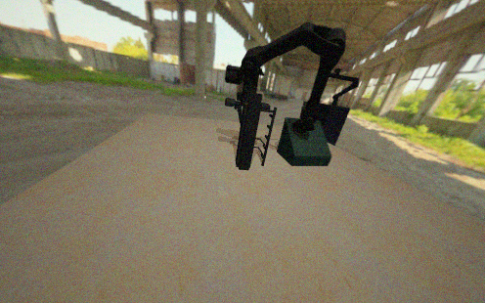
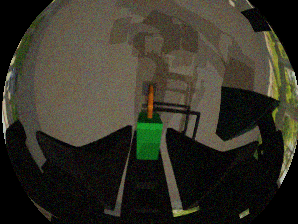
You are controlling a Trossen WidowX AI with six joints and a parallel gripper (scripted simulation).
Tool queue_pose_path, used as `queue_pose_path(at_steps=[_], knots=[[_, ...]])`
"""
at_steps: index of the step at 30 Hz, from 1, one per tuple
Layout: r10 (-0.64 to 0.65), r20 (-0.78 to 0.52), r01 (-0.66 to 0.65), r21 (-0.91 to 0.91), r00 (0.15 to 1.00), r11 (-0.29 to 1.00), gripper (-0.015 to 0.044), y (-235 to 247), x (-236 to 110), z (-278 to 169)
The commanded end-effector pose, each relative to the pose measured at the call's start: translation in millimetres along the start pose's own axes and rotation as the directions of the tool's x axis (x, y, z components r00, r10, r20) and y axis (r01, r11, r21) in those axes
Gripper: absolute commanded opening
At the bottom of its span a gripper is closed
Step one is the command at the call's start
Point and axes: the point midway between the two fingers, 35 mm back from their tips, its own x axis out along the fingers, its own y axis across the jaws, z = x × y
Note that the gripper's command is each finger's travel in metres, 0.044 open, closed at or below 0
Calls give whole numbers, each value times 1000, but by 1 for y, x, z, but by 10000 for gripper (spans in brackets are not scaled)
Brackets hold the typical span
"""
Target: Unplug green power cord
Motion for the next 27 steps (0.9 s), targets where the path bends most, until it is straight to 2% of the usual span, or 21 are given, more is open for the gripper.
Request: queue_pose_path(at_steps=[1,17,21,27], knots=[[-1,-4,1,2,1000,1000,160,-2,0,-7],[-1,-5,1,2,1000,1000,160,-2,12,-7],[2,0,-2,-3,1000,1000,55,-1,9,-7],[2,0,-2,-3,1000,1000,15,-1,9,-7]])
